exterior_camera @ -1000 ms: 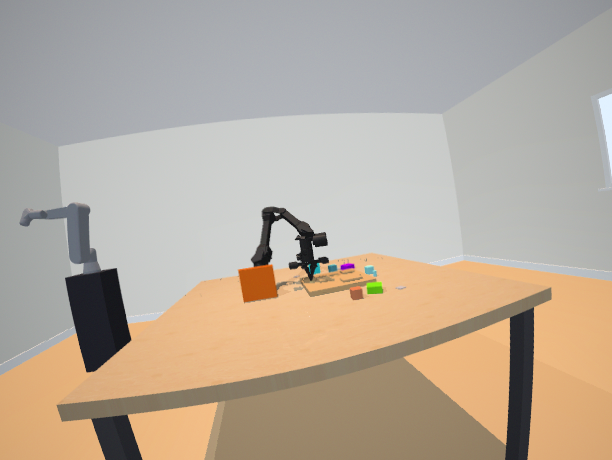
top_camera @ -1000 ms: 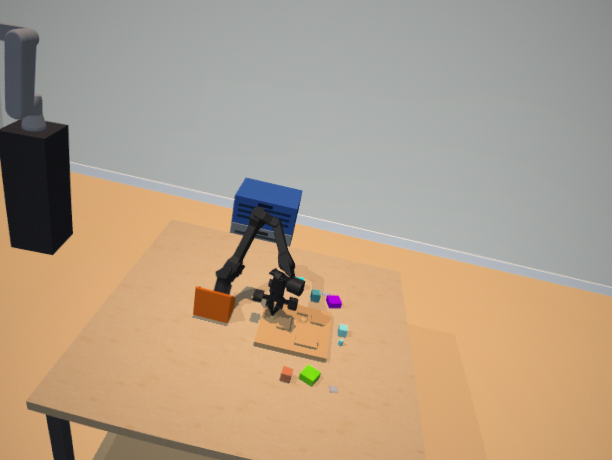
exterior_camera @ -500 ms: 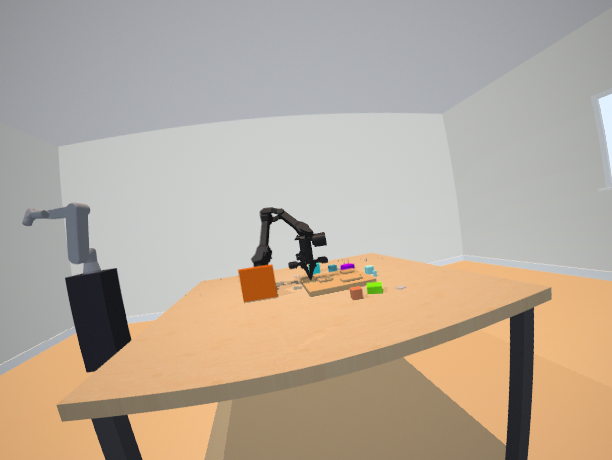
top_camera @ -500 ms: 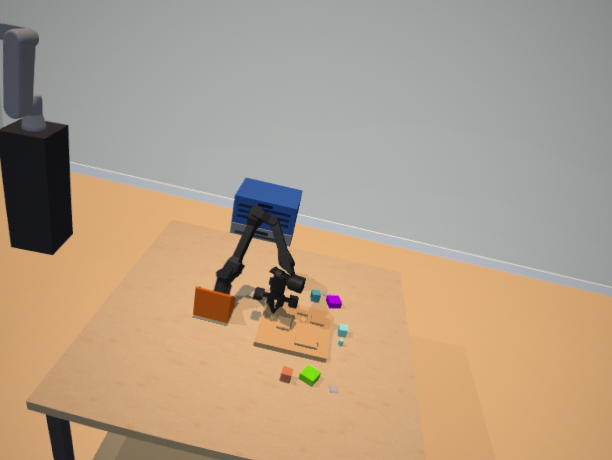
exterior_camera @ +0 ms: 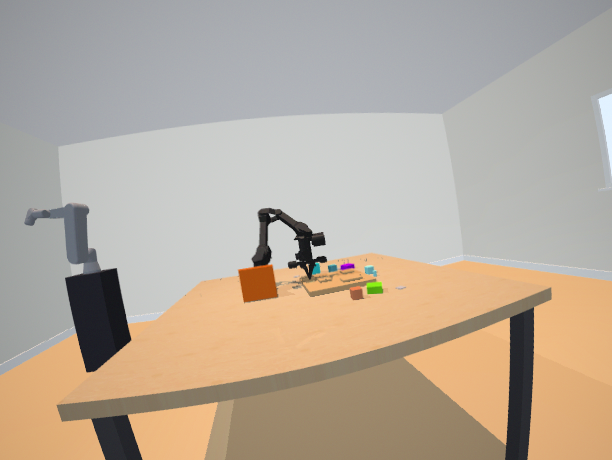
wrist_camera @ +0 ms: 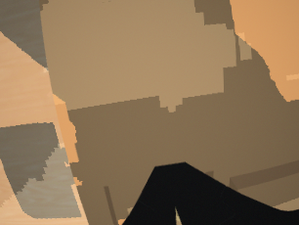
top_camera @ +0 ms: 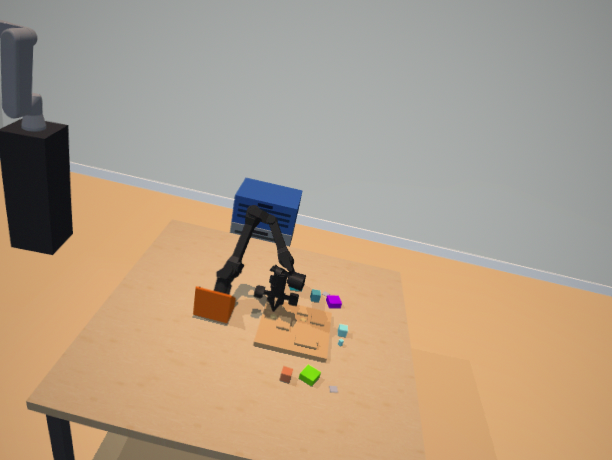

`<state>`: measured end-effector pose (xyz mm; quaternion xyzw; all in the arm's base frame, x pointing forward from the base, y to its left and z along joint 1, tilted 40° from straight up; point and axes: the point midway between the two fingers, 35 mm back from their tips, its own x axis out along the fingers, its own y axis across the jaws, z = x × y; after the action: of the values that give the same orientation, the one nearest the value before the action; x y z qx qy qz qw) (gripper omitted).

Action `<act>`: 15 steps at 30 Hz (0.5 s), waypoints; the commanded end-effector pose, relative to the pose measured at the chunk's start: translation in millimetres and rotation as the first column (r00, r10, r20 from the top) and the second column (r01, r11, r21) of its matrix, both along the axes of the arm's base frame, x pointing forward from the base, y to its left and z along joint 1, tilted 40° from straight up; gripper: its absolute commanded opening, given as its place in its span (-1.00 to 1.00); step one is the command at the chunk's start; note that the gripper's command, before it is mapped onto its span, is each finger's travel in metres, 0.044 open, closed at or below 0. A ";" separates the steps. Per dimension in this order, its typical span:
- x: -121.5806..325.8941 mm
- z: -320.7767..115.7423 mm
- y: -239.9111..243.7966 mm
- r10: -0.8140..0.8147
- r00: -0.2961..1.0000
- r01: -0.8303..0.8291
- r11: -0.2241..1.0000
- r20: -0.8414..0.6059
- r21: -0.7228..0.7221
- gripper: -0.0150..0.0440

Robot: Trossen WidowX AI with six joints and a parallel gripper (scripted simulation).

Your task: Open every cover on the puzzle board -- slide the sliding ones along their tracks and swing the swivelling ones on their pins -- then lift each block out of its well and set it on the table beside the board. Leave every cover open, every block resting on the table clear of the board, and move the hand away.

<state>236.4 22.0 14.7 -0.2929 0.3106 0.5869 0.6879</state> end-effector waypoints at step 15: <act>-2.8 15.4 -4.7 0.002 1.000 -0.001 1.000 -0.008 0.007 -0.49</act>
<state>232.0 19.9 24.7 -0.2842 0.3155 0.5901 0.6866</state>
